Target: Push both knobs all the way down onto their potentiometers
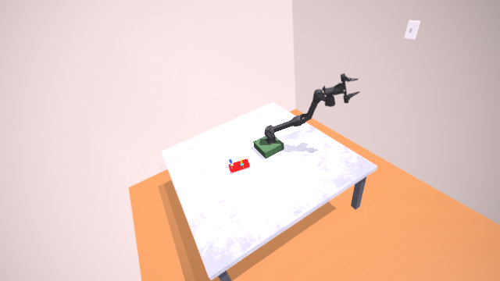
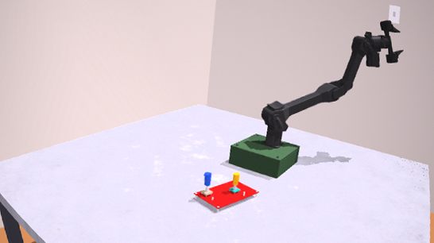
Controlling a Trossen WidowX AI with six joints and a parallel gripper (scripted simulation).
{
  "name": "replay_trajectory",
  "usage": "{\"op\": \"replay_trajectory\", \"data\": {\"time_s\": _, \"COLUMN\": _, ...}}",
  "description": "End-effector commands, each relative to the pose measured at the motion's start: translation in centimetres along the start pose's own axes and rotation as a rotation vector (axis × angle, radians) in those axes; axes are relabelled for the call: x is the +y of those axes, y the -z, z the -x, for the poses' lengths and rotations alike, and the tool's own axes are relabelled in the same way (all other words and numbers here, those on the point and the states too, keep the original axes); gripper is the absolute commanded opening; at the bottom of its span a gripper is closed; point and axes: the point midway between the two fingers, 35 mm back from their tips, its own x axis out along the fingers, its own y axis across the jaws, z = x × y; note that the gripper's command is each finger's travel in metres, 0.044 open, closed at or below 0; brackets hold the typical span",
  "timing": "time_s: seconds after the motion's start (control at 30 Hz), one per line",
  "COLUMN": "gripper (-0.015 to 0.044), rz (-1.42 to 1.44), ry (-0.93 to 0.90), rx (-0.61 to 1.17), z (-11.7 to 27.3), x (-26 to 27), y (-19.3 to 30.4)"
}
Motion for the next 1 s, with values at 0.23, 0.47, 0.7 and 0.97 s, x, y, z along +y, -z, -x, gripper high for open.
{"op": "replay_trajectory", "data": {"time_s": 0.23, "gripper": 0.0190, "rz": -0.011, "ry": 0.167, "rx": 0.029, "z": 2.4, "x": -6.4, "y": 0.0}}
{"op": "replay_trajectory", "data": {"time_s": 0.47, "gripper": 0.0006, "rz": -0.019, "ry": 0.391, "rx": 0.043, "z": 6.8, "x": -14.7, "y": 0.4}}
{"op": "replay_trajectory", "data": {"time_s": 0.7, "gripper": 0.0000, "rz": -0.036, "ry": 0.615, "rx": 0.074, "z": 12.4, "x": -22.2, "y": 1.4}}
{"op": "replay_trajectory", "data": {"time_s": 0.97, "gripper": 0.0000, "rz": -0.034, "ry": 0.727, "rx": 0.093, "z": 16.7, "x": -25.8, "y": 2.5}}
